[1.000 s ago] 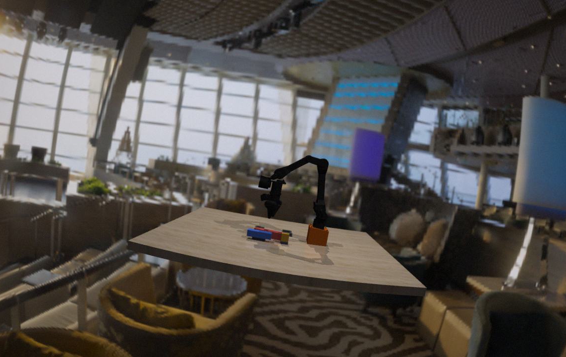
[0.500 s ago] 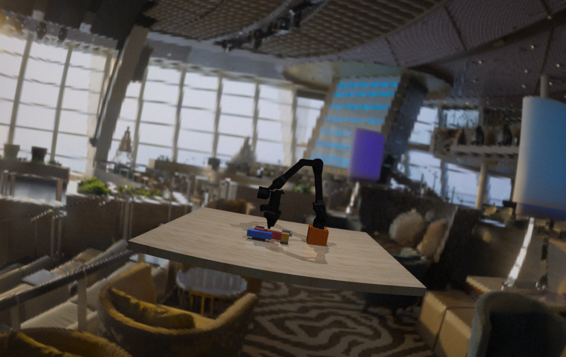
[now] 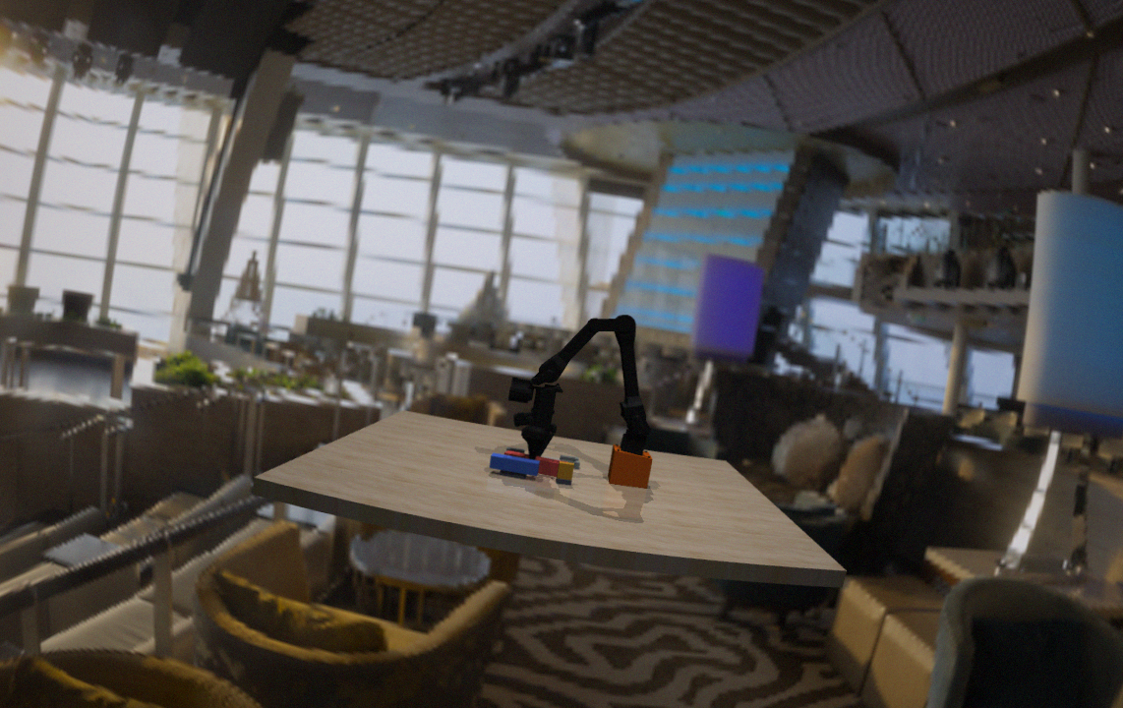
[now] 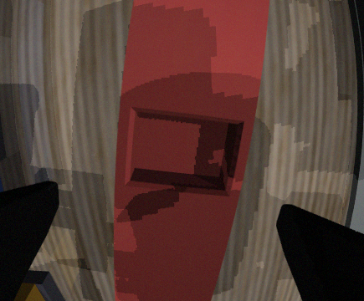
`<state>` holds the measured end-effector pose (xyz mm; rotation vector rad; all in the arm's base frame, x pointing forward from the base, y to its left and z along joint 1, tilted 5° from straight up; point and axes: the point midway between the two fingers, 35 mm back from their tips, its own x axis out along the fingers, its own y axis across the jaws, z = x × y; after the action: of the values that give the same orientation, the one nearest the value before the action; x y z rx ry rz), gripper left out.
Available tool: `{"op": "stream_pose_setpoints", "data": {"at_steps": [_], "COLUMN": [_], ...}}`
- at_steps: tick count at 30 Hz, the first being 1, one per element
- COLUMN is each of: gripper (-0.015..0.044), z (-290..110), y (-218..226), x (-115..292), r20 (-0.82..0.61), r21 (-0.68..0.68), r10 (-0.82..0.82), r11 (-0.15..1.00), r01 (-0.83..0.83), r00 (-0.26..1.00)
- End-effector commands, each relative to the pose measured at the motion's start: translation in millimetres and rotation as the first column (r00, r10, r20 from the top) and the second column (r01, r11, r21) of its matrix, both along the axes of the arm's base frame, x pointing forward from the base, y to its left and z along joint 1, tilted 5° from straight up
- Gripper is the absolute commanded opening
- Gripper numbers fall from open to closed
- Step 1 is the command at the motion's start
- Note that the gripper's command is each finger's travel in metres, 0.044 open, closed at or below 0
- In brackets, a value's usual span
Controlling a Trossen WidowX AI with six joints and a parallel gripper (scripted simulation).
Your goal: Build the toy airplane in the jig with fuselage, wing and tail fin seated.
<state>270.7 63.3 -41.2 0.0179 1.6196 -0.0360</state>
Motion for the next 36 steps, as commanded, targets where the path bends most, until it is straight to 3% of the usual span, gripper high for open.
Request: {"op": "stream_pose_setpoints", "data": {"at_steps": [1,15,24,31,36], "gripper": [0.0440,0.0440,0.0204,0.0157,0.0026], "z": [-8,-27,-27,-27,-25], "y": [-1,-2,-2,-2,-2], "x": [-2,-4,-4,-4,-3], "r20": [-0.007,-0.006,-0.006,-0.006,-0.002], "r21": [-0.005,-0.005,-0.005,-0.005,-0.006], "r10": [-0.003,-0.006,-0.006,-0.006,-0.021], "r11": [1.000,1.000,1.000,1.000,1.000], "r01": [0.003,0.006,0.006,0.006,0.021], "r00": [1.000,1.000,1.000,1.000,1.000]}}
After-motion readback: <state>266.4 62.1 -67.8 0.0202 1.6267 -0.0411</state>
